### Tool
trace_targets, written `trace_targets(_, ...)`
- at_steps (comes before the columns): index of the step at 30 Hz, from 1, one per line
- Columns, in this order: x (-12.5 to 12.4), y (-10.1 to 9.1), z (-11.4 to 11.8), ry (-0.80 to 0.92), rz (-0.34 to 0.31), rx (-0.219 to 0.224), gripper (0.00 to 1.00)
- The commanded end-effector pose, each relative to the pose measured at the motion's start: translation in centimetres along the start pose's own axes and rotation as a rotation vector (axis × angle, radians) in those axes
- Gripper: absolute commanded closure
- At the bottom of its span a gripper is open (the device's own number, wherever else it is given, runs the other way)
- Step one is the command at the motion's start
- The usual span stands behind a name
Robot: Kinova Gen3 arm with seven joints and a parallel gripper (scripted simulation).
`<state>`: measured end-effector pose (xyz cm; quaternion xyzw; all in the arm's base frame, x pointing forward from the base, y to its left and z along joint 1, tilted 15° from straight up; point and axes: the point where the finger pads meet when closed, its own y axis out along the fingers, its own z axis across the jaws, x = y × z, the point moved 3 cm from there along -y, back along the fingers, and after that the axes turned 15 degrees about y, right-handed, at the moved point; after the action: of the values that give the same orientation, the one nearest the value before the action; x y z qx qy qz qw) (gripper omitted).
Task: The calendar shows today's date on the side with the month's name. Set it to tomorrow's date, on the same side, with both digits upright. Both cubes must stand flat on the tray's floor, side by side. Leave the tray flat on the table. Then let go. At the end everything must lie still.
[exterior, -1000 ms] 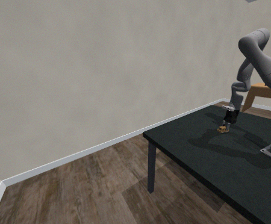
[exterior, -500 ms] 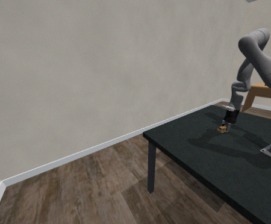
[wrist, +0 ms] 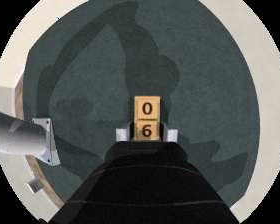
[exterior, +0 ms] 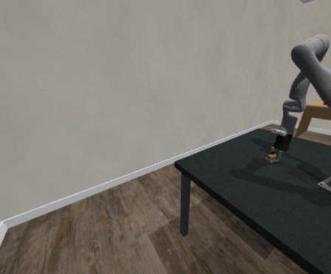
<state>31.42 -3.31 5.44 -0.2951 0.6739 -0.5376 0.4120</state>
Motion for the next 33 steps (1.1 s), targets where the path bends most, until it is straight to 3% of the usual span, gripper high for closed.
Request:
trace_targets(1, 0.0, -0.3, 0.1, -0.001, 0.001, 0.003, 0.13)
trace_targets(8, 0.0, -1.8, 0.1, -0.001, 0.001, 0.003, 0.13)
trace_targets(22, 0.0, -8.2, 0.1, -0.001, 0.001, 0.003, 0.13)
trace_targets(31, 0.0, -9.0, 0.1, -0.001, 0.001, 0.003, 0.13)
trace_targets(32, 0.0, -9.0, 0.1, -0.001, 0.001, 0.003, 0.0)
trace_targets(33, 0.0, -9.0, 0.1, -0.001, 0.001, 0.003, 0.0)
